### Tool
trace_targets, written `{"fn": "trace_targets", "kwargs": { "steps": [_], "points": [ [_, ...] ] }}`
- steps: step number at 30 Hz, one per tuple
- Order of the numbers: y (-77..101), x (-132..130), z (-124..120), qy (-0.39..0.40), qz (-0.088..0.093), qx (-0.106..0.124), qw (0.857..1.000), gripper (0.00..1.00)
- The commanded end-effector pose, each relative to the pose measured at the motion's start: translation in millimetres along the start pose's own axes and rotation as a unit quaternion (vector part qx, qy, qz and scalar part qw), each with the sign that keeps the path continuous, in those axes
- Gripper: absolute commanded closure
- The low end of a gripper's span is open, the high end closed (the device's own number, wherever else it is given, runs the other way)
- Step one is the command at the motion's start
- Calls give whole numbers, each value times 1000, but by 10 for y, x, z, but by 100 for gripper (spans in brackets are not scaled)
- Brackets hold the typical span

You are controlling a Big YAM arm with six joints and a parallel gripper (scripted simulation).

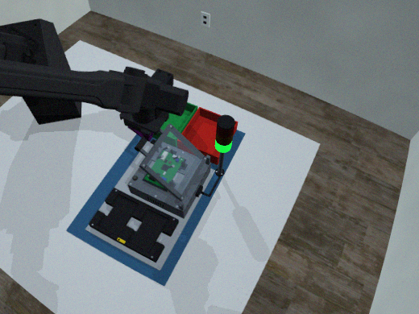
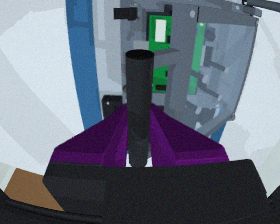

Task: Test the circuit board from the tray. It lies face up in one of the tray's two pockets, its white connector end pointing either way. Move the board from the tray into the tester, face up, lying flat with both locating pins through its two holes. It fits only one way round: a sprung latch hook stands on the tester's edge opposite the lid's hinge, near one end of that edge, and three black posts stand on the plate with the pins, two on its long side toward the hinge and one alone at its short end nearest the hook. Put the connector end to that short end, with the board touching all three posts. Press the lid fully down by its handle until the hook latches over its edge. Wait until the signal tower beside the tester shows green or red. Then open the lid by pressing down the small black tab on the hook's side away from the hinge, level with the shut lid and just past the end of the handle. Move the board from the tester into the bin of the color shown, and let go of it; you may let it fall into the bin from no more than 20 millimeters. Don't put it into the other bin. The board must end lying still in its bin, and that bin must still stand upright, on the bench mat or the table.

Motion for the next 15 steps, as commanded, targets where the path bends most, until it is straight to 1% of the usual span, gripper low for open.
{"fn": "trace_targets", "kwargs": {
  "steps": [1, 7, 15],
  "points": [
    [464, -387, -106, -21, -53, 1, 998, 100],
    [590, -537, -141, -16, -54, 1, 998, 100],
    [653, -631, -161, -12, -56, 1, 998, 100]
  ]
}}
Point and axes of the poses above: the point where the finger pads meet when closed, its own y axis back along the fingers, its own x axis across the jaws, z = x × y, the point moved 10 cm from there along y, back along the fingers, and after that the axes turned 10 degrees about y, right-handed, at the moved point
